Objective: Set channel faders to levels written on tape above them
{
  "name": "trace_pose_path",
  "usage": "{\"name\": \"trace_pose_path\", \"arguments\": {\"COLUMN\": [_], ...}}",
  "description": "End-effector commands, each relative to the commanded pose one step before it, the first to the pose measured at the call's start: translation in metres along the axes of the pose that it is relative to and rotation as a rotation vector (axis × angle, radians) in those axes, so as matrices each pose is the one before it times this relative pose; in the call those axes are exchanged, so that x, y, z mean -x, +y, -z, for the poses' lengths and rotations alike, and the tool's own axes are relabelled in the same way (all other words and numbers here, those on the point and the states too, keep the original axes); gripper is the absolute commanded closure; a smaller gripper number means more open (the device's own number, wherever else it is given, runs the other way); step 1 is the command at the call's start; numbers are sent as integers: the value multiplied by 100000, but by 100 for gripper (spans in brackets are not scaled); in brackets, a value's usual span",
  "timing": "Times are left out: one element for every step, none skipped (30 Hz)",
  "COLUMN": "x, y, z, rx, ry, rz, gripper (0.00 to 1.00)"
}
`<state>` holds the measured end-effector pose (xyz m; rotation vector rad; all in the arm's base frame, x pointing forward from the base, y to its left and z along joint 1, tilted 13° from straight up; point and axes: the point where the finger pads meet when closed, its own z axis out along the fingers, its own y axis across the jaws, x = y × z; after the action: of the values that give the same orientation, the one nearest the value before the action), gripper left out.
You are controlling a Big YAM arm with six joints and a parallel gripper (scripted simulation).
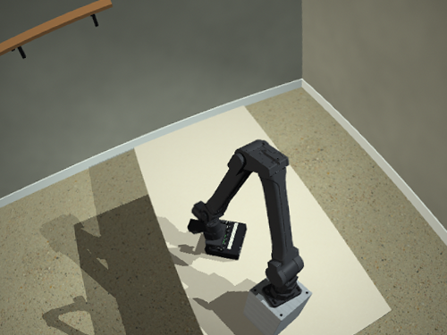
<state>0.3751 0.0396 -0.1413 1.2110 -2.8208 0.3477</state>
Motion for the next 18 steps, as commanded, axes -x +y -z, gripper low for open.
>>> {"name": "trace_pose_path", "arguments": {"x": [1979,54,60,76,118,84,30,4,5,12,67,65,30,3,0,0,-22,-2], "y": [-690,116,0,-23,-79,-43,21,45,-1,-96,-94,-24,20,21,0,0,-18,-1], "z": [549,-84,1,38,130,71,-41,-81,-30,52,111,48,-19,-13,0,0,-13,-1], "rx": [-1524,129,-2,-56,-193,-105,39,97,42,-73,-175,-115,-20,25,0,0,23,3], "ry": [-2000,189,-5,-88,-296,-163,57,147,65,-108,-268,-179,-34,36,0,0,38,5], "rz": [-412,237,-1,-24,-83,-45,17,42,-39,-222,-143,-4,49,43,0,0,37,9], "gripper": [100,100,100,100,100,100,100,100,100,100,100,100,100,100,100,100,100,100]}}
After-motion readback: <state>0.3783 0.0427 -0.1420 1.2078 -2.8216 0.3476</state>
